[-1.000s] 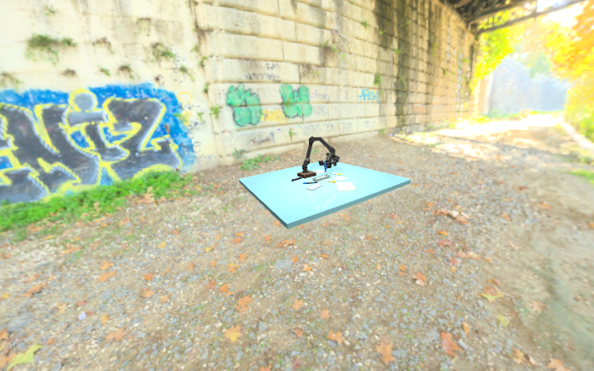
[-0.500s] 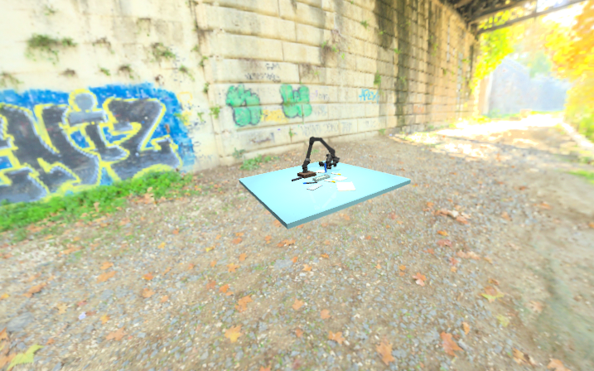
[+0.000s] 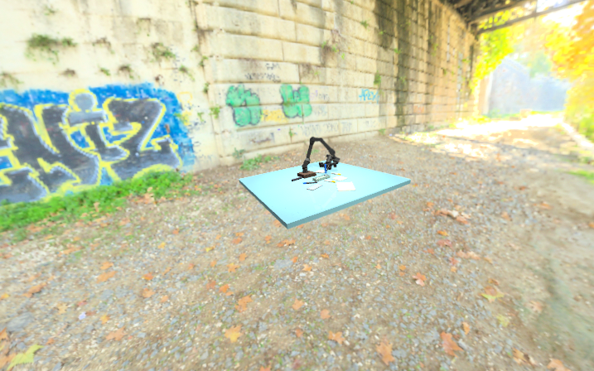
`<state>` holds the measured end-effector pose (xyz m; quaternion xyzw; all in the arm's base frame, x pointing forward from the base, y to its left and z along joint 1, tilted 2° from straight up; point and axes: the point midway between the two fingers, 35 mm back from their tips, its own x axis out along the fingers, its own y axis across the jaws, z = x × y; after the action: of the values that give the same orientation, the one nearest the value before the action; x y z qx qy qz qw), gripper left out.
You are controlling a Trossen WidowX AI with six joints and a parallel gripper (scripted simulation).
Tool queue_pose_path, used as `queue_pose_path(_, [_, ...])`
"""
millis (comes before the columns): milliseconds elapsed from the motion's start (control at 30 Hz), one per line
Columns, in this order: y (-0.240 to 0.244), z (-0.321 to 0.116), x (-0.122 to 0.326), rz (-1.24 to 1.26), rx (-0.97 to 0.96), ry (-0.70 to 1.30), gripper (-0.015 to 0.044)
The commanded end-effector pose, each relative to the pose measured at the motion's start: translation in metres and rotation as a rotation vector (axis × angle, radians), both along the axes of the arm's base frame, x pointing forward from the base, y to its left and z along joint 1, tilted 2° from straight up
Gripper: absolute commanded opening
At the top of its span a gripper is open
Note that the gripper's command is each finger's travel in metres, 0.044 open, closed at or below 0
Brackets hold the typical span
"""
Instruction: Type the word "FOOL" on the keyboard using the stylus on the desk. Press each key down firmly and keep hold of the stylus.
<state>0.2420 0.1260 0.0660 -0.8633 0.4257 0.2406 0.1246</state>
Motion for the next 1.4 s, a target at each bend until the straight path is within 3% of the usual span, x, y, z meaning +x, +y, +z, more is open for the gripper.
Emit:
queue_pose_path(0, [0.000,-0.003,0.000,0.000,-0.004,0.005,0.0081])
queue_pose_path(1367, [0.000,-0.017,-0.001,0.000,-0.005,0.005,0.0081])
